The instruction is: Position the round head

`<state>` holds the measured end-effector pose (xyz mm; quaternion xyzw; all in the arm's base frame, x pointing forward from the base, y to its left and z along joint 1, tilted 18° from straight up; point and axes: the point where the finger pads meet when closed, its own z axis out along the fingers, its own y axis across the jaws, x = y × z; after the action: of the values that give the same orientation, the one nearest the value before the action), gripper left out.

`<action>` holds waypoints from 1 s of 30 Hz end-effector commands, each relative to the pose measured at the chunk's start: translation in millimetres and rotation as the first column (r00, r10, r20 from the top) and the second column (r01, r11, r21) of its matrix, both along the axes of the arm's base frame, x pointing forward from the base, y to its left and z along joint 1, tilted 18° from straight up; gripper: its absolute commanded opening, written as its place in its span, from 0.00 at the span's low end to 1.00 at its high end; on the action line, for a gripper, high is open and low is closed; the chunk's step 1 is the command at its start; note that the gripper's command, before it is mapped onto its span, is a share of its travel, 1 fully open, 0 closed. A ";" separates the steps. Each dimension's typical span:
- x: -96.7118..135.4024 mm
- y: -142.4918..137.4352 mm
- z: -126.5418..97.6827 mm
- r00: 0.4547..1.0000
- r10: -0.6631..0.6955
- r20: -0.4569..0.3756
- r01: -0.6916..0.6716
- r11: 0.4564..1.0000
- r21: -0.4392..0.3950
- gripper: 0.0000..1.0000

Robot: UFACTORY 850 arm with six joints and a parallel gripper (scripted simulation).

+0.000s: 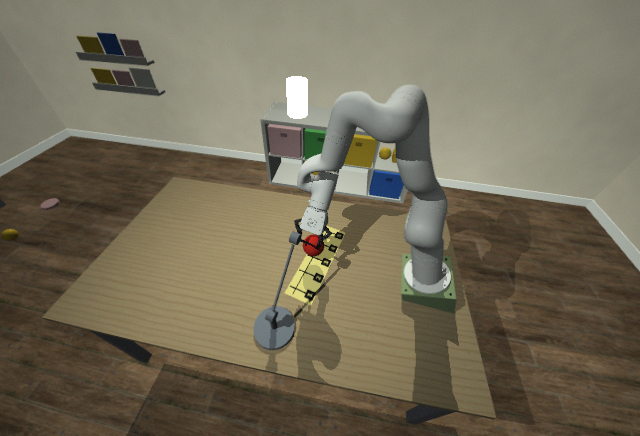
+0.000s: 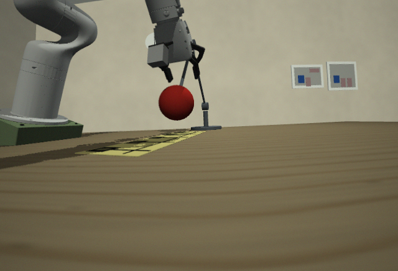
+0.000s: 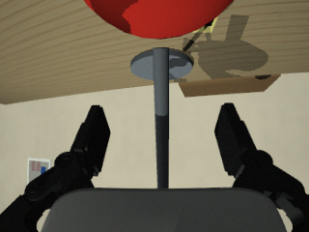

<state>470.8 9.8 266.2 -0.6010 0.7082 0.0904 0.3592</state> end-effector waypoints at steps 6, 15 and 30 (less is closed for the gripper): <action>0.5 -0.1 0.7 1.000 0.000 0.002 0.000 1.000 0.000 1.00; -1.3 -2.5 3.8 1.000 0.000 0.002 0.000 1.000 0.000 1.00; -25.7 -36.5 47.8 1.000 0.000 0.002 0.000 1.000 0.000 1.00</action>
<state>450.8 -18.7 302.5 -0.6008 0.7084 0.0895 0.3594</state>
